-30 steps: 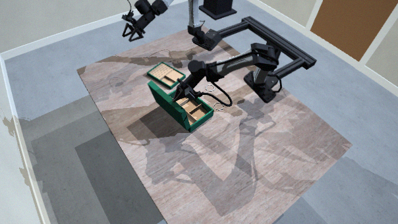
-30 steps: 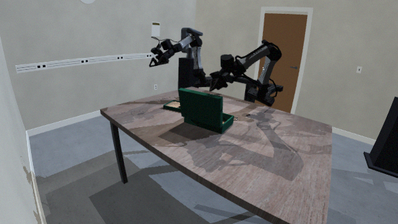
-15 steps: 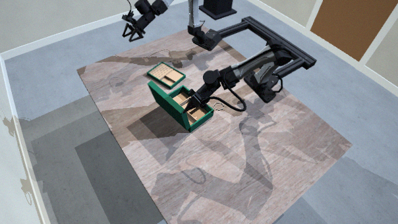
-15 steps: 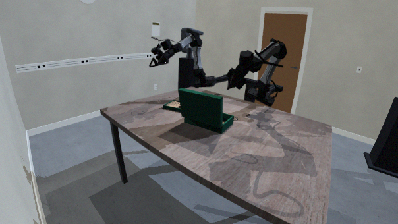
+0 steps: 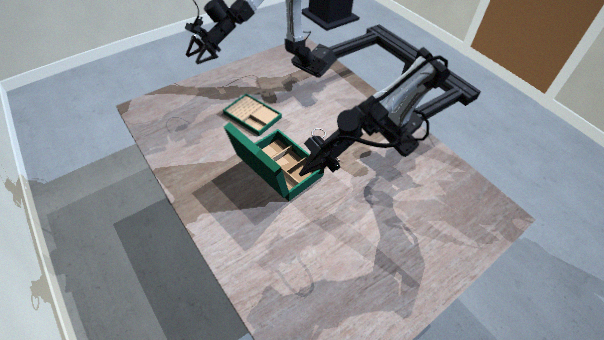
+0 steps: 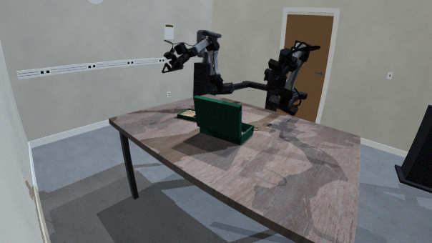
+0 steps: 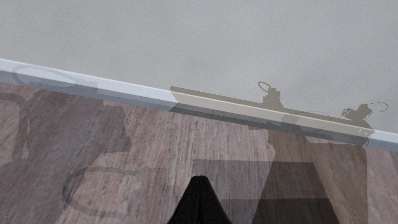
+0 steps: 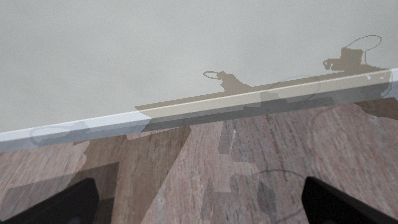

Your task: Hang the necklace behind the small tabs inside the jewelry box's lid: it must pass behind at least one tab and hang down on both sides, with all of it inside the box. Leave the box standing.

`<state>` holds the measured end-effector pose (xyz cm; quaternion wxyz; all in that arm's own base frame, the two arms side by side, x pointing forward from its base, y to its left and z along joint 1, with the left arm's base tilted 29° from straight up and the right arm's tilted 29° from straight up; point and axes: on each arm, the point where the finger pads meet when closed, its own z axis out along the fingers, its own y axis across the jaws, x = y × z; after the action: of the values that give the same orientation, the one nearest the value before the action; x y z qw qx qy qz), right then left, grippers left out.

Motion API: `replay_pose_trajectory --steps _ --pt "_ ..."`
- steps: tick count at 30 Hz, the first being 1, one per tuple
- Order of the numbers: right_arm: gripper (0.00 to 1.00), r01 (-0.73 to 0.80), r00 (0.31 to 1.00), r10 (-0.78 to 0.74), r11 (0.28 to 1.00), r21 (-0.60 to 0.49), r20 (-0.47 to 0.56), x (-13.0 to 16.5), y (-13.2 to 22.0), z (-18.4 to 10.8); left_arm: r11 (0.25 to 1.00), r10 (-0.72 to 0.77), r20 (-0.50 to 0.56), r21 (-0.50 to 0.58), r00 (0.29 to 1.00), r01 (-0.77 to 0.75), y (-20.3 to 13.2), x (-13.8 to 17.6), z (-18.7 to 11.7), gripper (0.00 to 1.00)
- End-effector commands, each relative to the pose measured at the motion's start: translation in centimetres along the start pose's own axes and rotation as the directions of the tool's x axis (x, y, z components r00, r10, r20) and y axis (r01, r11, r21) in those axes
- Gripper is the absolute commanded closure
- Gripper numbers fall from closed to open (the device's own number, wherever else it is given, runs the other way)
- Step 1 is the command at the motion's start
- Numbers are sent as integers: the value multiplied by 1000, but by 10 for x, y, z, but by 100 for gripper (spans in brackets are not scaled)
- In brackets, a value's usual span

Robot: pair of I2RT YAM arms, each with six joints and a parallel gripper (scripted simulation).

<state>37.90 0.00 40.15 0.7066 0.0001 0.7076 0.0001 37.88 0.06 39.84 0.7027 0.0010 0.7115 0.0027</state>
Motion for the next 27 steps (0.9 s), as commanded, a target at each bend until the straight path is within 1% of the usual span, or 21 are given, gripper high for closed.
replay_pose_trajectory --steps 1,4,5,10,12,13,15,18,22,24,27 --pt "0 9 998 -8 1000 -8 55 -22 1 -5 1000 -19 93 20 996 18 -2 -43 -19 100" --pt "0 9 998 -8 1000 -8 56 -22 1 -5 999 -20 96 28 995 17 -4 -43 -18 100" --pt "0 9 998 -8 1000 -8 56 -22 1 -5 999 -20 115 33 993 17 -6 -48 -19 100" --pt "0 9 998 -8 1000 -7 58 -23 0 -5 1000 -12 71 11 997 11 -3 -31 -1 100" --pt "0 9 998 -8 1000 -7 58 -23 0 -5 1000 -12 71 11 997 11 -3 -31 -1 100" --pt "0 9 998 -8 1000 -7 58 -23 0 -5 1000 -8 106 3 994 7 0 -42 -13 100" --pt "0 9 998 -8 1000 -6 59 -23 0 -5 1000 -2 126 1 992 1 0 -49 -18 100" --pt "0 9 998 -8 1000 -6 60 -24 0 -6 1000 0 111 4 994 0 -2 -43 -14 100" --pt "0 9 998 -9 1000 -5 61 -24 0 -6 1000 2 35 2 999 -2 -2 -8 -3 100" --pt "0 9 998 -9 1000 -4 61 -24 -1 -6 1000 2 75 3 997 -2 -2 -29 -5 100" --pt "0 9 998 -8 1000 -7 62 -25 1 -6 1000 3 64 3 998 -3 -3 -25 -1 100"
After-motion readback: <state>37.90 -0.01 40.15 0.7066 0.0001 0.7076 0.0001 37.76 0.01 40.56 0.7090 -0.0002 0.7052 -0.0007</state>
